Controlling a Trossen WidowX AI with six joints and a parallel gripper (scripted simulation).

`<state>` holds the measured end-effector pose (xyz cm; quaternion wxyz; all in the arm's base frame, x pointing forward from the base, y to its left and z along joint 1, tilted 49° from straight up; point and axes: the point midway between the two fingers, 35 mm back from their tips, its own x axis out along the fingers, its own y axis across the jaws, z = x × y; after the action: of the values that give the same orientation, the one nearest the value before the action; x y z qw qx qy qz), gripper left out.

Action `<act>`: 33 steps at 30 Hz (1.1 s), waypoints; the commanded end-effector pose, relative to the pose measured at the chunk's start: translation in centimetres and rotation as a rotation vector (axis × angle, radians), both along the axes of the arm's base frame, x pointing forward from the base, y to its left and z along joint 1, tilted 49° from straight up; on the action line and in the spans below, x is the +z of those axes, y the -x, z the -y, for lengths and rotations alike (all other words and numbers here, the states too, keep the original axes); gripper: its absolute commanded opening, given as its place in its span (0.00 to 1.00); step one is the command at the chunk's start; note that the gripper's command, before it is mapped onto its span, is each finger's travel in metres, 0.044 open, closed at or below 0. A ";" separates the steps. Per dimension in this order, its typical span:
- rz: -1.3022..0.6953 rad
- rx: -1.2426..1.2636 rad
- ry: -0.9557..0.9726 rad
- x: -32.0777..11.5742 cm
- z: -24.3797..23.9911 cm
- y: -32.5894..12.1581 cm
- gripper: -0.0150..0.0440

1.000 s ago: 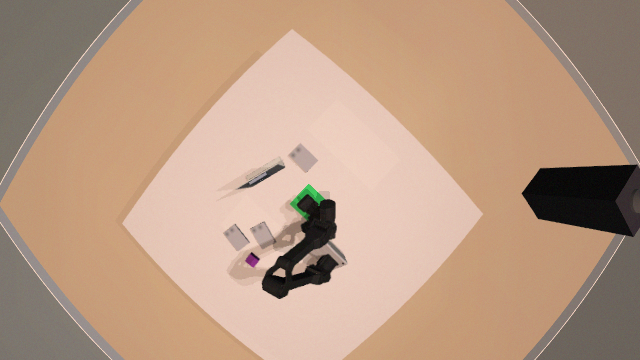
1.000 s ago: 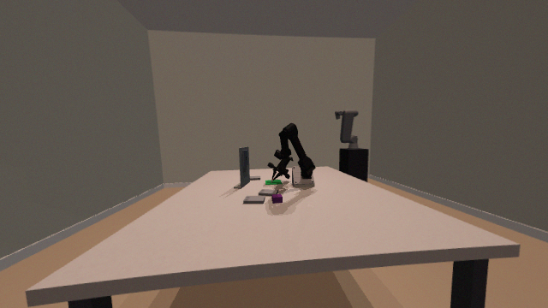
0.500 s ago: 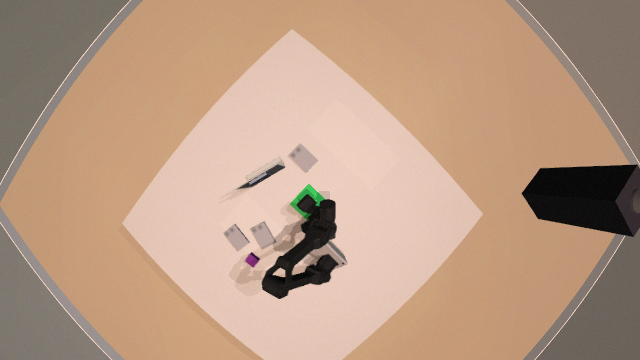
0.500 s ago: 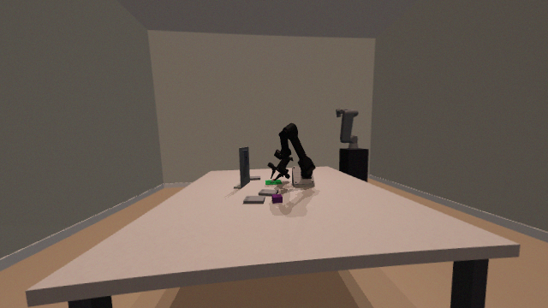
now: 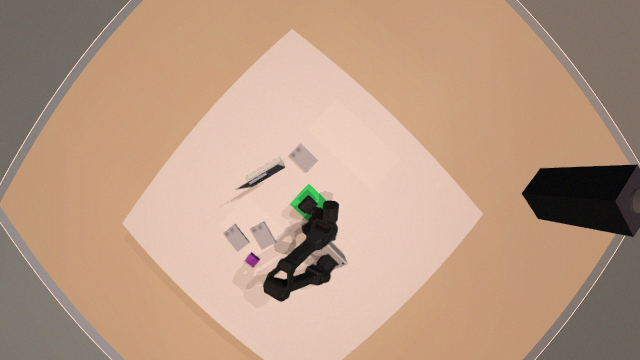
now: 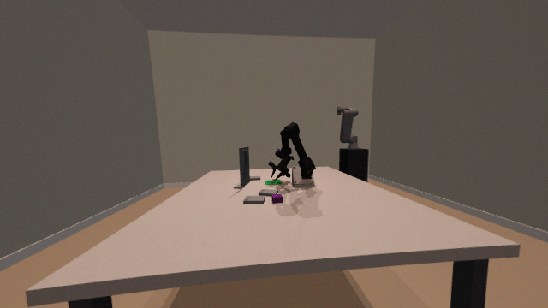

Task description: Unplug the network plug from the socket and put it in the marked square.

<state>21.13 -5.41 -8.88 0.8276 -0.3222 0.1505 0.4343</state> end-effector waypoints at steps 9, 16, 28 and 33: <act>0.001 0.002 0.007 0.6 0.8 0.6 0.52; 0.002 0.002 0.004 1.0 1.1 0.9 0.52; -0.001 0.001 0.007 1.7 2.4 0.8 0.52; -0.001 0.001 0.008 2.1 2.9 0.8 0.52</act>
<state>20.31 -7.91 -6.94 0.8282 -0.3208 0.1519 0.4337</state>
